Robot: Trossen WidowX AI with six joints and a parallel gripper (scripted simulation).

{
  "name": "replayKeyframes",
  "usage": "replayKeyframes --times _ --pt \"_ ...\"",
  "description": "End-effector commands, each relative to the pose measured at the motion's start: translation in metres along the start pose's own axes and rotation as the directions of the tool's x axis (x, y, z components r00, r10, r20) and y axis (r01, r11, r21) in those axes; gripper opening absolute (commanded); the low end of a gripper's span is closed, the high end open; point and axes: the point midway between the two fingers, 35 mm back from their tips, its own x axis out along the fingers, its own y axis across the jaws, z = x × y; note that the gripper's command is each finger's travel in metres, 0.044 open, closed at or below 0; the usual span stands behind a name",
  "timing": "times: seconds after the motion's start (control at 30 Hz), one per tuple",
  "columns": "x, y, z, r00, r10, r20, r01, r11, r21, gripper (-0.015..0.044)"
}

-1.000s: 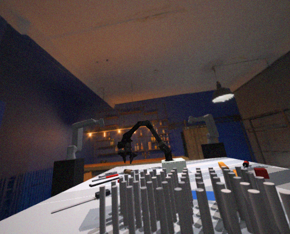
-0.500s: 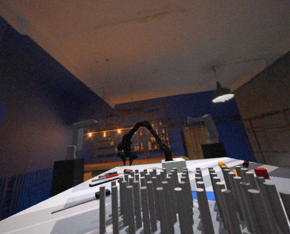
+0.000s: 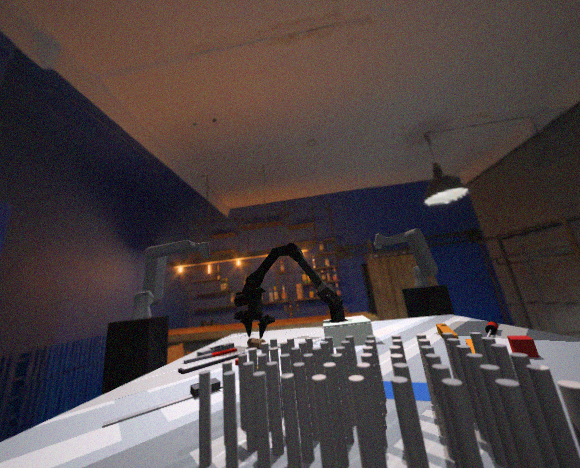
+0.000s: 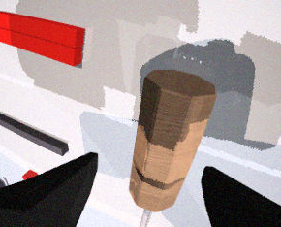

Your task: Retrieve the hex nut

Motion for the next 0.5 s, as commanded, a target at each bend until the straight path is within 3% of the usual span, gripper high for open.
replayKeyframes --times 0.0,0.43,0.47 --pt "0.008 -0.003 -0.001 1.000 0.000 -0.009 0.000 1.000 0.006 0.0280" --pt "0.025 -0.009 0.002 1.000 0.000 -0.010 0.000 1.000 0.006 0.0280" --pt "0.025 -0.009 0.002 1.000 0.000 -0.010 0.000 1.000 0.006 0.0254"
